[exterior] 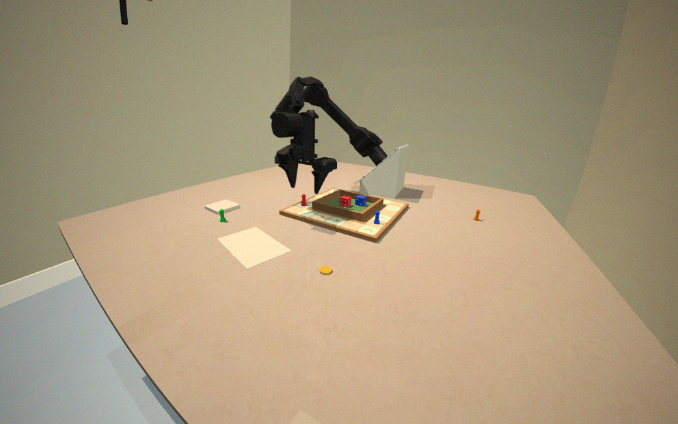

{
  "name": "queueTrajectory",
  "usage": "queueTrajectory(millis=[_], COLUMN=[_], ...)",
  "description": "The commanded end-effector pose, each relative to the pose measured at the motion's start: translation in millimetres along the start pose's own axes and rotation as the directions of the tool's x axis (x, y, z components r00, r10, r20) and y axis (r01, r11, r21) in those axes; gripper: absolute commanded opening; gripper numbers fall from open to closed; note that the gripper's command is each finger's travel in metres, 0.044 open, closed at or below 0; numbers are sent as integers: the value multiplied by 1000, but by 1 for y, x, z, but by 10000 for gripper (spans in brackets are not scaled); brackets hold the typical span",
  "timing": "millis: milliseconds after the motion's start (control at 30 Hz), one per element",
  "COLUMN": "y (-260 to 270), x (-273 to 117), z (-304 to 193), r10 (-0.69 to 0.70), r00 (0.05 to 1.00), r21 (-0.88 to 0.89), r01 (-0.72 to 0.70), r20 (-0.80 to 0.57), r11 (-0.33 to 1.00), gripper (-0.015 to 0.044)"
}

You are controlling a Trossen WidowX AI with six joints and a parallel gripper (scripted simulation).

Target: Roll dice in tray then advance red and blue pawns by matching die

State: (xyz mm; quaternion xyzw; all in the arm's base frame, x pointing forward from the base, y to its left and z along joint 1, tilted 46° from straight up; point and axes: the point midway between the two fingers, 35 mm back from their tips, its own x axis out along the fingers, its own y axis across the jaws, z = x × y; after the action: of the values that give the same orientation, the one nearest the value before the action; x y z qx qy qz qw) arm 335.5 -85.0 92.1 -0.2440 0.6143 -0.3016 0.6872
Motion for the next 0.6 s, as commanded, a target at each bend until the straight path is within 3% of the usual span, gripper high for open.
queueTrajectory(millis=[0, 100, 333, 467, 567], y=[1, 12, 136, 206, 229], x=[-14, -15, -23, -24, -23], z=[0, 3, 7, -11, -21], r10=[4, 9, 34, 22, 14], r00=[1000, 1000, 999, 1000, 1000], r21=[3, -30, -379, -561, -619], r01=[-4, -9, -28, -14, -6], r20=[9, 10, 8, 8, 9], r11=[1000, 1000, 925, 827, 785], gripper=[440, 387, 204, 200, 200])
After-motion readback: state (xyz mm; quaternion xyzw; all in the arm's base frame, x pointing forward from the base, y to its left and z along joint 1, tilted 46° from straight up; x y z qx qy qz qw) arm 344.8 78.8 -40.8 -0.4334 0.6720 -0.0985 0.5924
